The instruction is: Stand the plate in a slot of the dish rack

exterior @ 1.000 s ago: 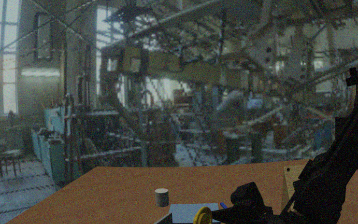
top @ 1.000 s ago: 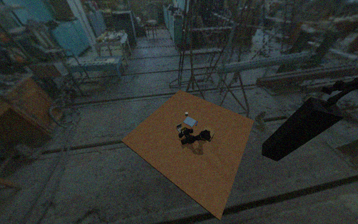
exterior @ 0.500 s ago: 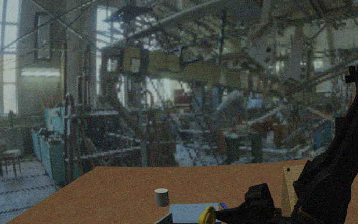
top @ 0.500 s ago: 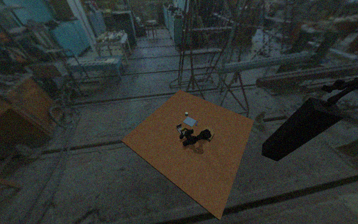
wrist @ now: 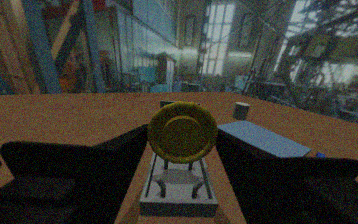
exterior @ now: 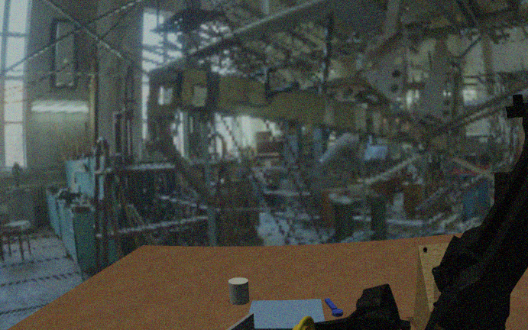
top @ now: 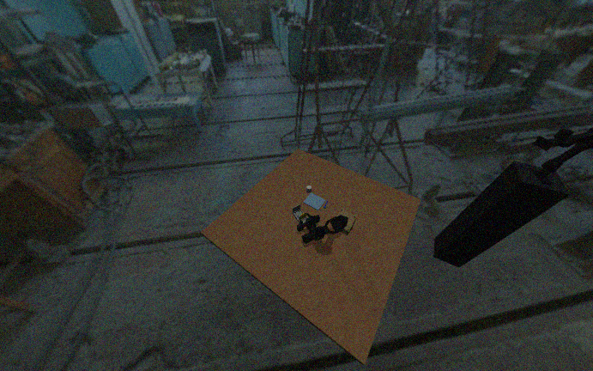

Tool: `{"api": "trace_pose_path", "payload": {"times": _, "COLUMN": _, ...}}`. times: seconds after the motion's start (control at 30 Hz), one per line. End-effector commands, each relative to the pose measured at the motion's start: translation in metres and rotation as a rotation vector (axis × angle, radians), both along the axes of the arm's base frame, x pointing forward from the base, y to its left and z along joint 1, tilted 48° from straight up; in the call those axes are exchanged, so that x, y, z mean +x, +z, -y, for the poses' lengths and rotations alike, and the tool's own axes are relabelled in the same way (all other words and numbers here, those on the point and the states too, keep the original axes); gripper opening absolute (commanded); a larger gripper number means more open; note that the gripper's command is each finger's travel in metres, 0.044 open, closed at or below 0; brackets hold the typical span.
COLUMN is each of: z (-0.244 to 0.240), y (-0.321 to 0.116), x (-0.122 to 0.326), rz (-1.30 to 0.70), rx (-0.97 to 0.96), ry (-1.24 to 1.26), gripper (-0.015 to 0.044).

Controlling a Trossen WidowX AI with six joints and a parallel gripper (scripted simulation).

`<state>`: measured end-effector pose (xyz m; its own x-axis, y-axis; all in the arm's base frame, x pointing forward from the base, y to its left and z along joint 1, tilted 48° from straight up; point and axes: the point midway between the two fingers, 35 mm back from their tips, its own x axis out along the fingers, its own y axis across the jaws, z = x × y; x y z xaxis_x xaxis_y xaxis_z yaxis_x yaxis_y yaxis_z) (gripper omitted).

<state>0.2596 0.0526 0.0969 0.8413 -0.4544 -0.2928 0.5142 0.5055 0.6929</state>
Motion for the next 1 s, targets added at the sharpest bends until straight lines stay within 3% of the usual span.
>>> {"api": "trace_pose_path", "payload": {"times": 0.0, "z": -0.004, "y": -0.007, "x": 0.003, "rz": -0.001, "rx": -0.003, "ry": -0.002, "gripper": 0.0000}}
{"api": "trace_pose_path", "payload": {"times": 0.73, "z": -0.014, "y": -0.016, "x": 0.004, "rz": -0.005, "rx": 0.001, "ry": 0.006, "gripper": 0.0000}}
{"api": "trace_pose_path", "payload": {"times": 0.97, "z": -0.014, "y": -0.017, "x": 0.005, "rz": -0.004, "rx": 0.002, "ry": 0.004, "gripper": 0.0184}}
